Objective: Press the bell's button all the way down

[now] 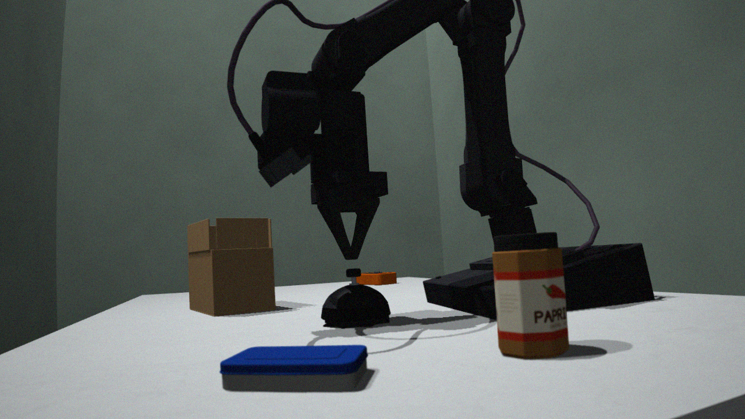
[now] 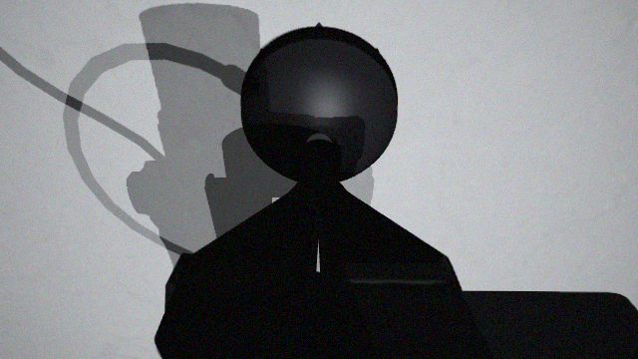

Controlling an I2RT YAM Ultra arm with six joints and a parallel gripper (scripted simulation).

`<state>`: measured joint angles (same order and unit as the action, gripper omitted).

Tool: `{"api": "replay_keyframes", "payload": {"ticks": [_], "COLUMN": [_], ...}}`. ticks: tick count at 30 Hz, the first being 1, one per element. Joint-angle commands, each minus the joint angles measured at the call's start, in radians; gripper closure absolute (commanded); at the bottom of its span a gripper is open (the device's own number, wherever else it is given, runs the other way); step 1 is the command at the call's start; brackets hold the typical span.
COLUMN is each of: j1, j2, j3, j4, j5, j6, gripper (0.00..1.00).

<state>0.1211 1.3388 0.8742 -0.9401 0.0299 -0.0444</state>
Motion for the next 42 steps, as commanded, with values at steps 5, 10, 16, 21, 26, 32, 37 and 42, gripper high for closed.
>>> {"api": "replay_keyframes", "payload": {"ticks": [5, 10, 16, 21, 26, 32, 37, 42], "j1": [-0.007, -0.007, -0.007, -0.007, -0.007, -0.005, -0.008, -0.005], "j2": [0.002, 0.002, 0.002, 0.002, 0.001, -0.006, -0.014, -0.015], "j3": [0.000, 0.000, 0.000, 0.000, -0.007, 0.008, -0.009, -0.012], "j4": [0.018, 0.018, 0.018, 0.018, 0.019, 0.023, 0.030, 0.030], "j5": [-0.001, -0.001, -0.001, -0.001, -0.001, -0.001, -0.002, -0.002], "j6": [-0.007, -0.007, -0.007, -0.007, -0.008, -0.008, -0.009, -0.009], "gripper": [1.00, 1.00, 1.00, 1.00, 1.00, 1.00, 1.00, 1.00]}}
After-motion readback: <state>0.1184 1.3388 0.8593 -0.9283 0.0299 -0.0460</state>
